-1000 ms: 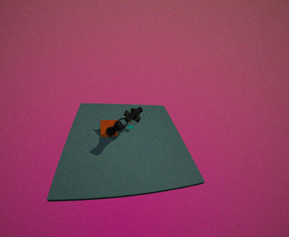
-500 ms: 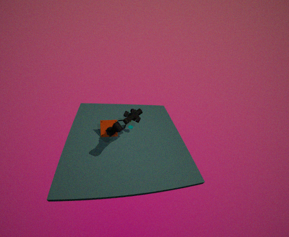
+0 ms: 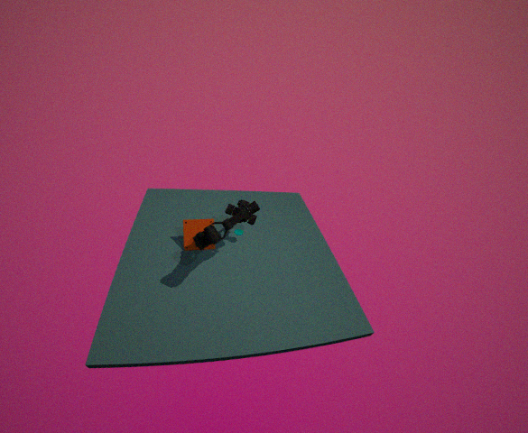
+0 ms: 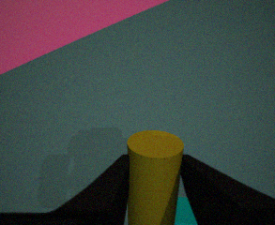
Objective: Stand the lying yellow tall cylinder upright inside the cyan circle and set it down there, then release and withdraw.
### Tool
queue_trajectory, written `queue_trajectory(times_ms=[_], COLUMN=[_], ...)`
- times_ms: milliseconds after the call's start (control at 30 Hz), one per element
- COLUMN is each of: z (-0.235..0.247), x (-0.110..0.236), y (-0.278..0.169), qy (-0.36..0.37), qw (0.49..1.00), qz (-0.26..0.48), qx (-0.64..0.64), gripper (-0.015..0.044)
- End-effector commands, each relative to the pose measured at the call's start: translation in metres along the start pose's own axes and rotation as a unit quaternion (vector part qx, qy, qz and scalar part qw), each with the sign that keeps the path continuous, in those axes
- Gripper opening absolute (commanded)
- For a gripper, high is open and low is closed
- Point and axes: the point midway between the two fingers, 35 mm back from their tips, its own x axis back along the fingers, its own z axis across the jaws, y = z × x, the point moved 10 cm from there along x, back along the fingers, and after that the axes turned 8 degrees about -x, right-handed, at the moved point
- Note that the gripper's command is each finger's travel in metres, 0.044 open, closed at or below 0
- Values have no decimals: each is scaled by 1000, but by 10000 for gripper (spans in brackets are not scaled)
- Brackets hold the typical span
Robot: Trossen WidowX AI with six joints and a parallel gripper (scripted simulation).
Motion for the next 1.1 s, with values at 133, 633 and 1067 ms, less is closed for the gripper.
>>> queue_trajectory(times_ms=[133, 633, 1067], z=[0, -1, -1], x=[4, 7, 10], y=[-6, -18, -28], qy=[2, 2, -3], qw=[999, 996, 990], qz=[-33, -89, -136], qx=[9, 25, 42], gripper=[105, 105, 105])
